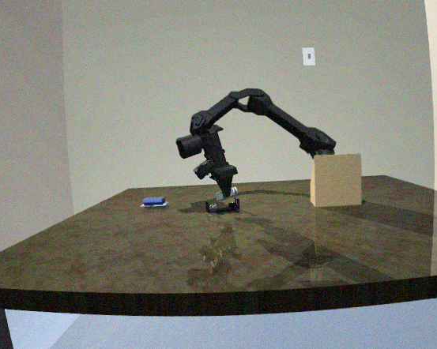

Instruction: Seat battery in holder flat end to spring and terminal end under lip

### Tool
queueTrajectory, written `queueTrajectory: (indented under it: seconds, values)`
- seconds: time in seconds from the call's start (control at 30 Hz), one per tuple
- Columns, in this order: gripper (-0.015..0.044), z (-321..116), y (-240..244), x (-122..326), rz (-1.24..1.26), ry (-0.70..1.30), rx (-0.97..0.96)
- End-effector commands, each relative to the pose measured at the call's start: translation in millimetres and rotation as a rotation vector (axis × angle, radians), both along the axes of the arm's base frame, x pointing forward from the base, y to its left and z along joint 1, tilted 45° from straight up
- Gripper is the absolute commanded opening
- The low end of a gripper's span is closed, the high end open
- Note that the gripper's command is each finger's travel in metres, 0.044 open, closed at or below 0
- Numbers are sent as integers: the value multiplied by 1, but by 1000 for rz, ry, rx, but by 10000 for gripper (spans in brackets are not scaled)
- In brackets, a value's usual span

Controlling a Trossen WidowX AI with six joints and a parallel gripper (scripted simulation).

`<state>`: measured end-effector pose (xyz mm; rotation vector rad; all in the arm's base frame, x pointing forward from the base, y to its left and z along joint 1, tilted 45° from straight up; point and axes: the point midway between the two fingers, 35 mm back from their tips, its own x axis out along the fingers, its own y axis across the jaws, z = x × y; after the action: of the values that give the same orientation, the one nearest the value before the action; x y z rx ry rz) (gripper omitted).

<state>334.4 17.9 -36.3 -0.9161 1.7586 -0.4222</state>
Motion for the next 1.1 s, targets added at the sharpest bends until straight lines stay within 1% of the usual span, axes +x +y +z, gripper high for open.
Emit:
queueTrajectory:
  seconds: [0.0, 1.07]
  values:
    - [76, -3, -3, -1, -21, 17, -9]
    - [76, -11, -8, 6, -138, 100, -63]
